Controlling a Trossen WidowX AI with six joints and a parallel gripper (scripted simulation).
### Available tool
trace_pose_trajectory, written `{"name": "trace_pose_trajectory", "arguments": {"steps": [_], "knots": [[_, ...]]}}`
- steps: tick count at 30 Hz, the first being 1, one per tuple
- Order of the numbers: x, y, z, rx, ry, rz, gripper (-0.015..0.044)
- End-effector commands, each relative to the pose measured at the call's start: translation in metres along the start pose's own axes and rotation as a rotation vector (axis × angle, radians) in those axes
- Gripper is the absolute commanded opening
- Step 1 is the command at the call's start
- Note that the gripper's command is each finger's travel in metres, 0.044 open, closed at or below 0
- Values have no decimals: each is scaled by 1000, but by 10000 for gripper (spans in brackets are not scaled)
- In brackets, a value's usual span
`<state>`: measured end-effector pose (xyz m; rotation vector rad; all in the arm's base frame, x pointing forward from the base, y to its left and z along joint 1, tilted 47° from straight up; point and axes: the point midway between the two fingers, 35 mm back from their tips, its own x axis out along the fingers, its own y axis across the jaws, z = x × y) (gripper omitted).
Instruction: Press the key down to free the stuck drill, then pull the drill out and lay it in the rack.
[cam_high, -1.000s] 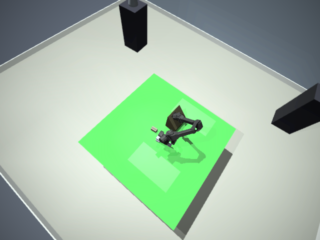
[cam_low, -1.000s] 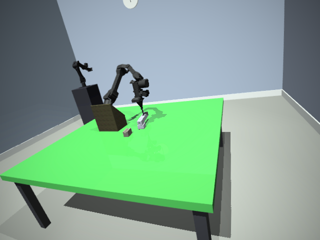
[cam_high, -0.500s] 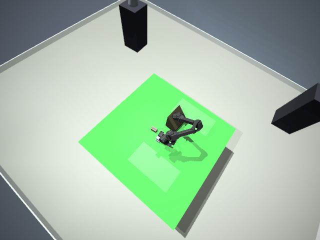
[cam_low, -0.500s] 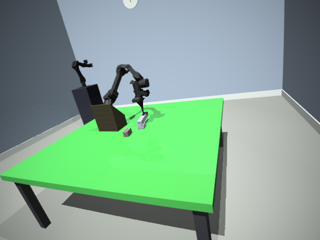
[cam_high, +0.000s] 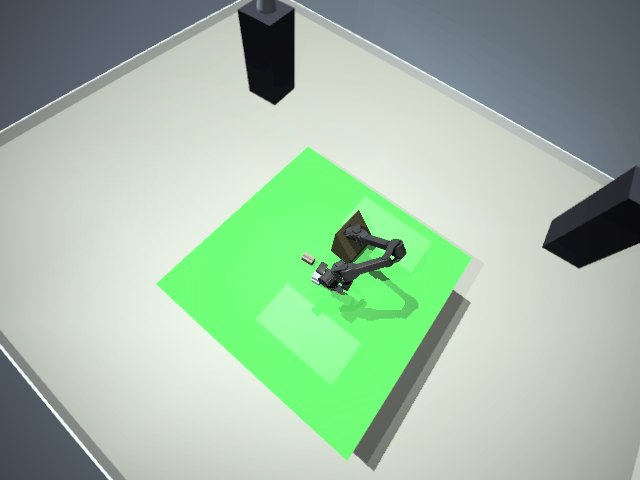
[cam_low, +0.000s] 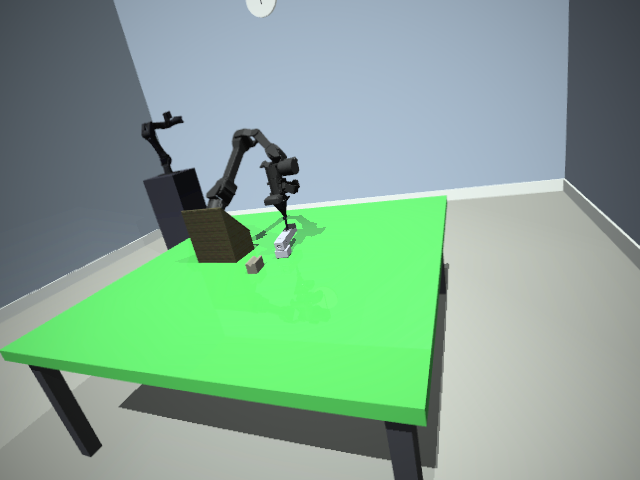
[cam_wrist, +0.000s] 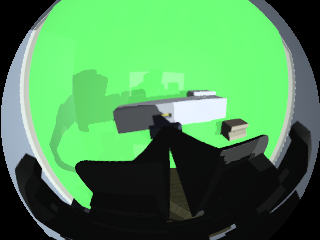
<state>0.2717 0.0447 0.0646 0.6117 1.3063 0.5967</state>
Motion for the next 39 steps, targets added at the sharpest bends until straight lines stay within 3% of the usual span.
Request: {"name": "trace_pose_trajectory", "arguments": {"steps": [1,39], "knots": [[10,3,-5,-8,24,11,0],[24,5,-9,-8,24,12,0]]}}
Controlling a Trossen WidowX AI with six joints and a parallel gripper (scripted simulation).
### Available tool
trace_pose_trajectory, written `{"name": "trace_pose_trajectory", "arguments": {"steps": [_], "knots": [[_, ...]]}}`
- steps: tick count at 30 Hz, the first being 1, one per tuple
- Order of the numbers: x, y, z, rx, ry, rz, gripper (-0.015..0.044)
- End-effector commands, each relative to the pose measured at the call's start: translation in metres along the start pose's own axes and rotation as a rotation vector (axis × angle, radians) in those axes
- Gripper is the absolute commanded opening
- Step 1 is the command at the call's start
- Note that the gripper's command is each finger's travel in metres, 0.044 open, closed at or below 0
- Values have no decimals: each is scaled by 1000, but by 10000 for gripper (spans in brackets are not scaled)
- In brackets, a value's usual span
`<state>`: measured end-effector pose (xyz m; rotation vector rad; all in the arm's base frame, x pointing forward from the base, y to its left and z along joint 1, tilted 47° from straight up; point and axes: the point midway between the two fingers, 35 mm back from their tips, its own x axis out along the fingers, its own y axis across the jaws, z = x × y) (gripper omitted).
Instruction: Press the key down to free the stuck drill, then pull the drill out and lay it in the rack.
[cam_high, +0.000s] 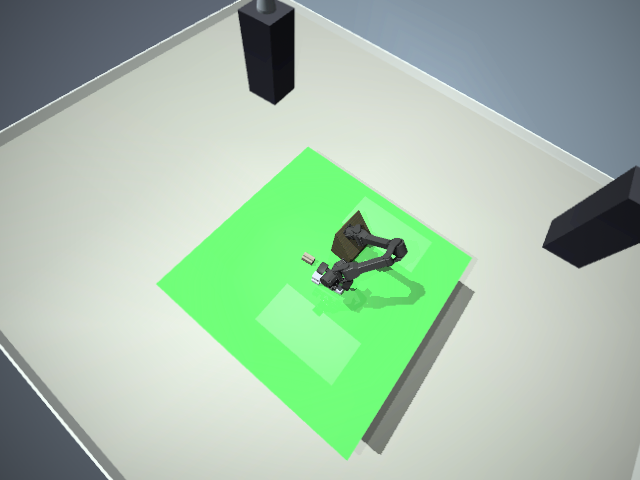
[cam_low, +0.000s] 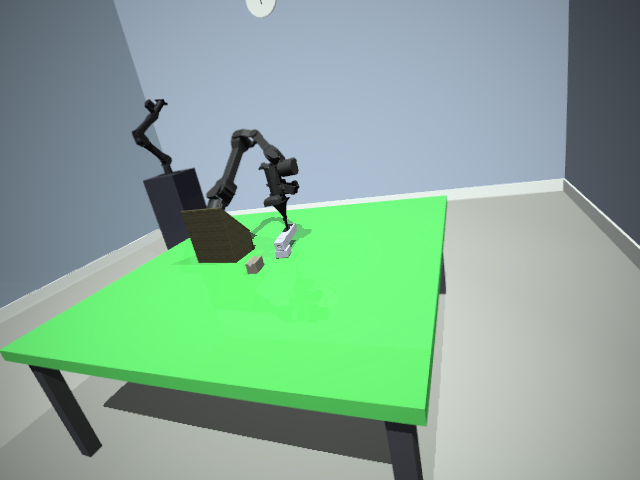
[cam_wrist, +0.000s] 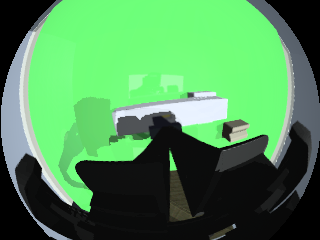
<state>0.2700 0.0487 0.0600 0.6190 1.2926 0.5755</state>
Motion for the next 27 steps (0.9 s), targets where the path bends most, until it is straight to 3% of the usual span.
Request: {"name": "trace_pose_trajectory", "arguments": {"steps": [1,9,12,18,25,27], "knots": [[19,6,-7,-18,45,20,0],[24,7,-7,-18,45,20,0],[11,4,-4,-18,45,16,79],[-51,-1,3,-18,46,16,236],[-45,-2,3,-27,45,18,420],[-37,-15,7,-150,43,20,440]]}}
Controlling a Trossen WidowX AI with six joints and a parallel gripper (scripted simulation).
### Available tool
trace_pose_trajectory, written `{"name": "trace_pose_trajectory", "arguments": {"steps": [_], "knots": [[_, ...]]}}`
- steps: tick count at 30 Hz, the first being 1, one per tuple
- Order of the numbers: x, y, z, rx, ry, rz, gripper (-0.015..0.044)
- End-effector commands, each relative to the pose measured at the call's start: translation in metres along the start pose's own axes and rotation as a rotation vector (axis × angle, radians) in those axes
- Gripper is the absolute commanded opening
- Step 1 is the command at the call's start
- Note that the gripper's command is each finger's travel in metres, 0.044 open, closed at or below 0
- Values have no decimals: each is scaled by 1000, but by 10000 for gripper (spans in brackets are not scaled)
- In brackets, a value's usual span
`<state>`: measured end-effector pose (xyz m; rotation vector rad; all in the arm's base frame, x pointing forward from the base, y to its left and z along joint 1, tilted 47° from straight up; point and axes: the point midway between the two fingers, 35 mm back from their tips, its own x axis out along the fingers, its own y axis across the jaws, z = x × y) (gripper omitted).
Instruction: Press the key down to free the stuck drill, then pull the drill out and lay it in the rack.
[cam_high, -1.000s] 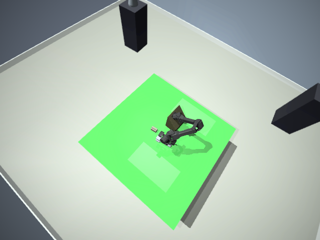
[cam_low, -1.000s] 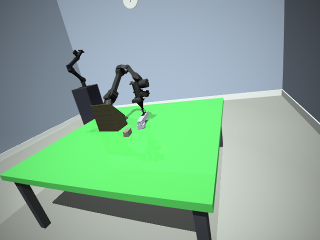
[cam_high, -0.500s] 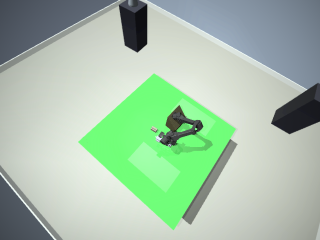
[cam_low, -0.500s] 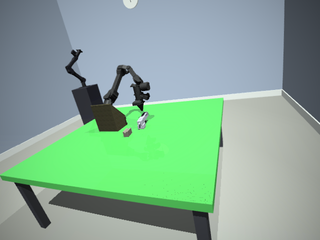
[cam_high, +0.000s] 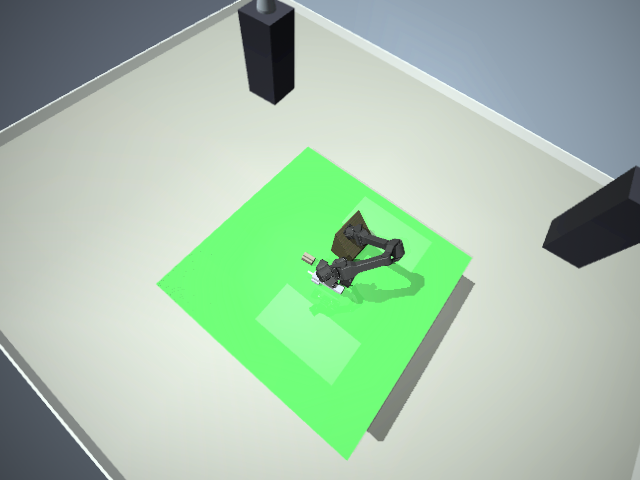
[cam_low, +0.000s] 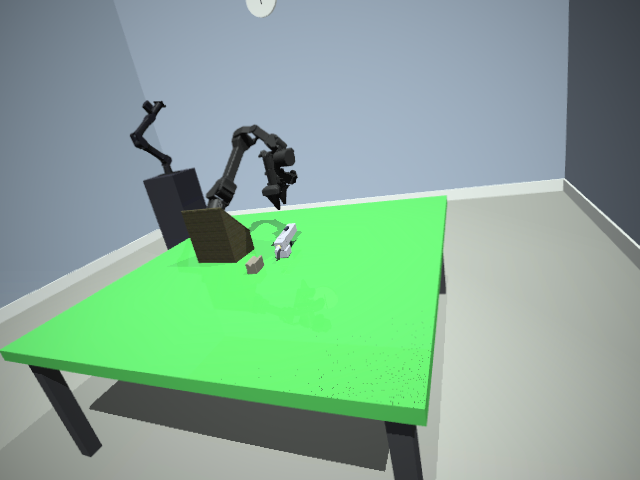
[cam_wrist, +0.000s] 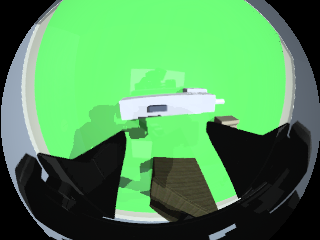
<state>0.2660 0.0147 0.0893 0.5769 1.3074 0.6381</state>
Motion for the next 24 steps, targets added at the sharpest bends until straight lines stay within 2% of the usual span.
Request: {"name": "trace_pose_trajectory", "arguments": {"steps": [1,9,21,24], "knots": [[13,-21,5,-189,2,1,440],[63,-96,7,-926,2,-1,440],[105,-146,-8,-1483,3,-1,440],[109,-151,-10,-1537,3,-1,440]]}}
